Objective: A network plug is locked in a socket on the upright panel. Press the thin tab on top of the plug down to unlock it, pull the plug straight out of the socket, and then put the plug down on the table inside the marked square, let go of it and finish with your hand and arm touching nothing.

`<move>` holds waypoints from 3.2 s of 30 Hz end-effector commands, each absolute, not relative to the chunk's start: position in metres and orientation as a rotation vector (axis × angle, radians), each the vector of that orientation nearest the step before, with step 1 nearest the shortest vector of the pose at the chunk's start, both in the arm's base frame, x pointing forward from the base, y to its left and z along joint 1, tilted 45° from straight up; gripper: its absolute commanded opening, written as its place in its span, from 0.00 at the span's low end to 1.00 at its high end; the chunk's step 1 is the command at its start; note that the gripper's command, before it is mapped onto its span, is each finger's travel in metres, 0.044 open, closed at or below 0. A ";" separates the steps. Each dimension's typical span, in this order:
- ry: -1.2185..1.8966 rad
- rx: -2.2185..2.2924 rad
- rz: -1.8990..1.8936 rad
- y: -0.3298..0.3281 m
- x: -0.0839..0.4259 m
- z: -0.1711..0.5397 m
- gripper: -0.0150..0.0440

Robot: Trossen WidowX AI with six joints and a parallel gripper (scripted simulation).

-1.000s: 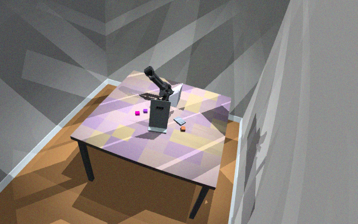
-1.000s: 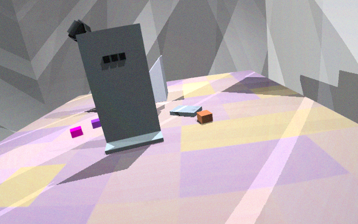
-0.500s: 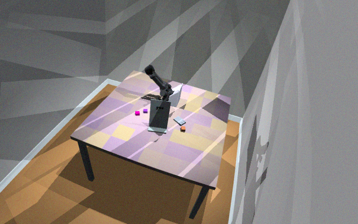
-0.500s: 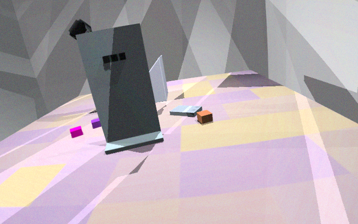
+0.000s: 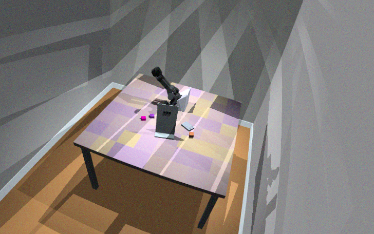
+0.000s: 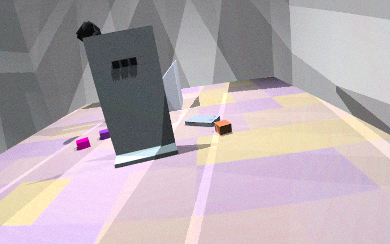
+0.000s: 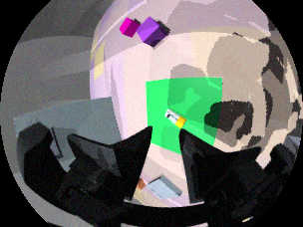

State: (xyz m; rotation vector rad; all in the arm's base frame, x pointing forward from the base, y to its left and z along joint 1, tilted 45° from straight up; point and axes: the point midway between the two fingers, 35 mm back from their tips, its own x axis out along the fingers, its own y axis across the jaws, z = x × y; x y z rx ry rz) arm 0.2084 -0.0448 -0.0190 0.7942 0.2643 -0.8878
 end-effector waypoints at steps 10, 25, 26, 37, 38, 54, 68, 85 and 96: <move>0.263 0.800 -0.889 -0.040 0.208 -0.017 0.52; 0.275 0.807 -0.893 -0.031 0.209 -0.016 0.52; 0.275 0.807 -0.894 -0.031 0.209 -0.016 0.52; 0.282 0.811 -0.897 -0.024 0.210 -0.014 0.52; 0.282 0.811 -0.897 -0.024 0.210 -0.014 0.52; 0.288 0.814 -0.900 -0.015 0.210 -0.010 0.52; 0.291 0.814 -0.902 -0.008 0.208 -0.004 0.52; 0.290 0.812 -0.902 0.000 0.206 0.005 0.52; 0.287 0.810 -0.901 0.004 0.204 0.012 0.52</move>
